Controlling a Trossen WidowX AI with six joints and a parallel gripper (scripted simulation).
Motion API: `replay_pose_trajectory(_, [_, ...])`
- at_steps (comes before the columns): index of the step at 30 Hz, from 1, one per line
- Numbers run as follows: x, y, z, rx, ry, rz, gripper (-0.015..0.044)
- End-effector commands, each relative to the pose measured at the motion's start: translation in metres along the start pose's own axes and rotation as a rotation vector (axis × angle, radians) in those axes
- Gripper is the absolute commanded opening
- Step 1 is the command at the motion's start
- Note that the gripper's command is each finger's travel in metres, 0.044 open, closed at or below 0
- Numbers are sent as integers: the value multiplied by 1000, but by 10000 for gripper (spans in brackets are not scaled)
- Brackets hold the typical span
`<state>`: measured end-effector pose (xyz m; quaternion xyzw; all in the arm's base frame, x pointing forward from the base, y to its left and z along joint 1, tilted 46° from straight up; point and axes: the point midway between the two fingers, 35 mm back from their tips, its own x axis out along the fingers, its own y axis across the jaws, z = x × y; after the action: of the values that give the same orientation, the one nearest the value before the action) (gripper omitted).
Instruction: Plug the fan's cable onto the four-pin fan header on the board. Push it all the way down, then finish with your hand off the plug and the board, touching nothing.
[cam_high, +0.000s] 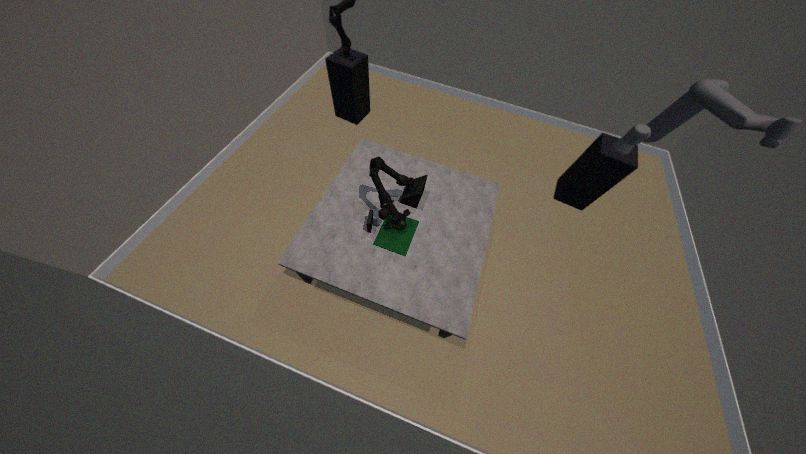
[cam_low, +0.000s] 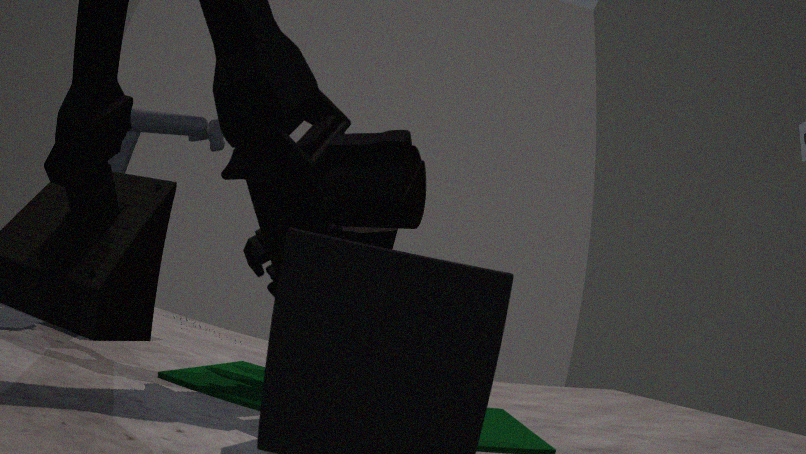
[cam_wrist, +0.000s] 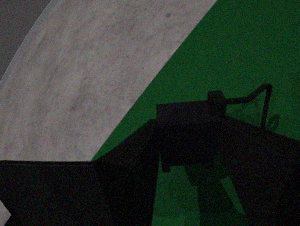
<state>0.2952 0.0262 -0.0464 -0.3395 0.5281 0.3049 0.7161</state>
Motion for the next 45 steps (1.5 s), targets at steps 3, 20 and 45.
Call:
replay_pose_trajectory(3, [-2,1,-2,-22,-73,1,0])
replay_pose_trajectory(20, [-12,-3,-3,-92,-271,-47,0])
replay_pose_trajectory(45, [-38,-6,-6,-238,-526,-190,0])
